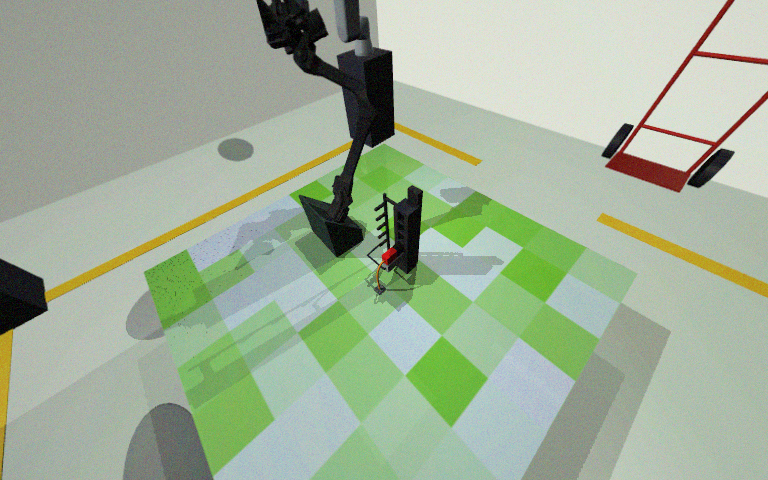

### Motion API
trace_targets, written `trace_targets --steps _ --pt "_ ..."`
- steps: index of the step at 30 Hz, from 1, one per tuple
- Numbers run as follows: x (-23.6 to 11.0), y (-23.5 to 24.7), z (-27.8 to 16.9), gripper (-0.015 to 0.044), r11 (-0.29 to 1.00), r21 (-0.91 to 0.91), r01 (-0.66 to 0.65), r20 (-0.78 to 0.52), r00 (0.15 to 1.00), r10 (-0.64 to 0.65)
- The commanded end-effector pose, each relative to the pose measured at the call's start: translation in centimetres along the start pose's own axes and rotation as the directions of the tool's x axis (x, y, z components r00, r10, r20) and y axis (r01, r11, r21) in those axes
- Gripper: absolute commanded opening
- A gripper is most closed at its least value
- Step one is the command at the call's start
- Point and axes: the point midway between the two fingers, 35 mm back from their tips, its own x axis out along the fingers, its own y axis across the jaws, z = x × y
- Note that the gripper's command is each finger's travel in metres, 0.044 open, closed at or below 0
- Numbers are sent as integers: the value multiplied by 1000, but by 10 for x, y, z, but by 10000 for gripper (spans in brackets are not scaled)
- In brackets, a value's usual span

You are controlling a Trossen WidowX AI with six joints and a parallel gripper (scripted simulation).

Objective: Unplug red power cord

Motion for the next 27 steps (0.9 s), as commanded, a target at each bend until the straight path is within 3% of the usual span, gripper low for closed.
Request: trace_targets --steps 1,9,19,27 --pt "2 1 -1 374 1000 10 -2 2 1000 2" --pt "86 69 -15 164 892 430 -138 72 990 119" --pt "177 205 1 160 477 818 -322 152 920 362" --pt "210 329 31 160 80 952 -295 196 789 582"
